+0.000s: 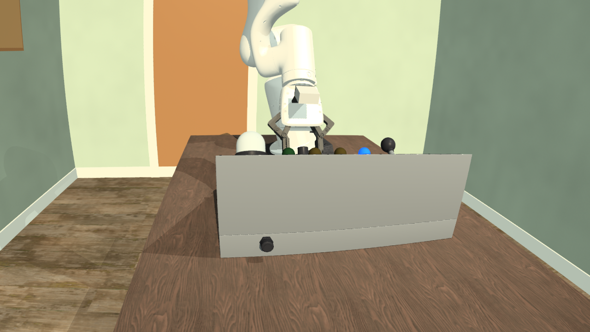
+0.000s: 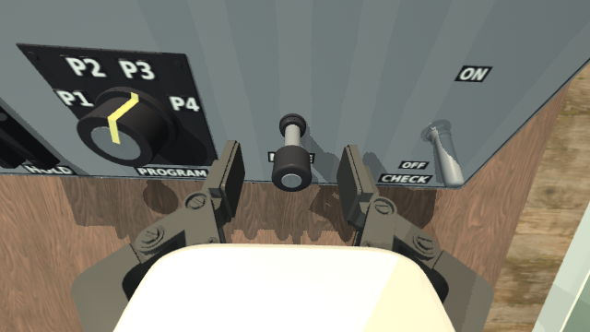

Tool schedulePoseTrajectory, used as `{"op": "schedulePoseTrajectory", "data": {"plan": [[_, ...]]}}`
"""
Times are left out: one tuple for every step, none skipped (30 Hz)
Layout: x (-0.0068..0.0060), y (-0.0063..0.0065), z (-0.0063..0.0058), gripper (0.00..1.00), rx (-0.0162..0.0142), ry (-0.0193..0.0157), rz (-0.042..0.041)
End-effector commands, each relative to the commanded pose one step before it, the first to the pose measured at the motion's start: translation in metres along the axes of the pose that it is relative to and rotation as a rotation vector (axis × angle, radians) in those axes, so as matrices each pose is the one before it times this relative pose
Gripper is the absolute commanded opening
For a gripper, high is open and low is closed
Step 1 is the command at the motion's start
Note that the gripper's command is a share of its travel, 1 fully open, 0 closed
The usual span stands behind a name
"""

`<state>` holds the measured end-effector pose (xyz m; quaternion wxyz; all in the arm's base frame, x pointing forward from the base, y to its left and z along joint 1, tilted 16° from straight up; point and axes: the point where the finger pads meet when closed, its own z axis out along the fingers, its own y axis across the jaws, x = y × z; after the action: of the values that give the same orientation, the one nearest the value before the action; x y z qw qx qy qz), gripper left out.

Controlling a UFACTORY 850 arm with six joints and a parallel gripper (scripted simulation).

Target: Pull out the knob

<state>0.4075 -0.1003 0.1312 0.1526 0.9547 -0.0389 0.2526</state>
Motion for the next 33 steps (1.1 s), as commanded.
{"op": "schedulePoseTrajectory", "data": {"plan": [[0.00100, 0.00017, -0.01969, 0.76, -0.00114, 0.00104, 0.00022], [-0.00001, -0.00001, -0.00651, 0.76, 0.00003, 0.00000, 0.00001], [0.00000, 0.00001, -0.00653, 0.76, -0.00002, 0.00000, -0.00001], [0.00000, 0.00001, -0.00648, 0.76, -0.00002, 0.00000, -0.00001], [-0.00001, -0.00001, -0.00637, 0.76, 0.00004, 0.00001, 0.00001], [0.00000, 0.00000, -0.00615, 0.76, -0.00001, 0.00000, 0.00000], [0.00000, 0.00001, -0.00590, 0.76, -0.00004, -0.00001, -0.00001], [0.00000, 0.00000, -0.00564, 0.76, -0.00001, 0.00000, 0.00000], [0.00000, 0.00000, 0.00000, 0.76, 0.00000, 0.00000, 0.00000], [0.00000, 0.00000, 0.00000, 0.76, 0.00000, 0.00000, 0.00000], [0.00000, 0.00000, -0.00536, 0.76, 0.00000, 0.00000, 0.00000], [0.00000, 0.00000, -0.00507, 0.76, 0.00000, 0.00000, 0.00000], [0.00000, 0.00000, -0.00477, 0.76, -0.00001, 0.00000, 0.00000], [0.00000, 0.00000, -0.00447, 0.76, -0.00001, 0.00000, 0.00000], [0.00000, 0.00000, -0.00417, 0.76, 0.00000, 0.00000, 0.00000], [0.00000, -0.00001, -0.00387, 0.76, 0.00004, 0.00000, 0.00001], [-0.00001, -0.00001, -0.00357, 0.76, 0.00005, 0.00000, 0.00001], [0.00001, 0.00002, -0.00325, 0.76, -0.00009, 0.00000, -0.00001], [0.00000, -0.00001, -0.00296, 0.76, 0.00003, 0.00000, 0.00000], [0.00000, 0.00000, -0.00265, 0.76, 0.00000, 0.00000, 0.00000], [0.00000, 0.00000, -0.00235, 0.76, 0.00000, 0.00001, 0.00000], [0.00000, 0.00000, -0.00203, 0.76, -0.00002, 0.00000, 0.00000], [-0.00001, -0.00002, -0.00174, 0.76, 0.00011, -0.00001, 0.00001], [0.00001, 0.00002, -0.00142, 0.76, -0.00010, 0.00002, -0.00001], [0.00000, 0.00000, -0.00114, 0.76, -0.00002, 0.00000, 0.00000], [0.00000, 0.00000, 0.00000, 0.76, 0.00000, 0.00000, 0.00000], [0.00000, 0.00000, 0.00000, 0.76, 0.00000, 0.00000, 0.00000], [0.00000, -0.00001, -0.00087, 0.76, 0.00003, -0.00001, 0.00000], [-0.00001, -0.00001, -0.00061, 0.76, 0.00004, -0.00001, 0.00000], [0.00000, -0.00001, -0.00039, 0.76, 0.00003, -0.00001, 0.00000], [0.00000, 0.00000, -0.00021, 0.76, 0.00002, 0.00000, 0.00000], [0.00000, 0.00000, -0.00008, 0.76, 0.00001, 0.00000, 0.00000], [0.00000, 0.00000, -0.00001, 0.76, 0.00000, 0.00000, 0.00000]]}}
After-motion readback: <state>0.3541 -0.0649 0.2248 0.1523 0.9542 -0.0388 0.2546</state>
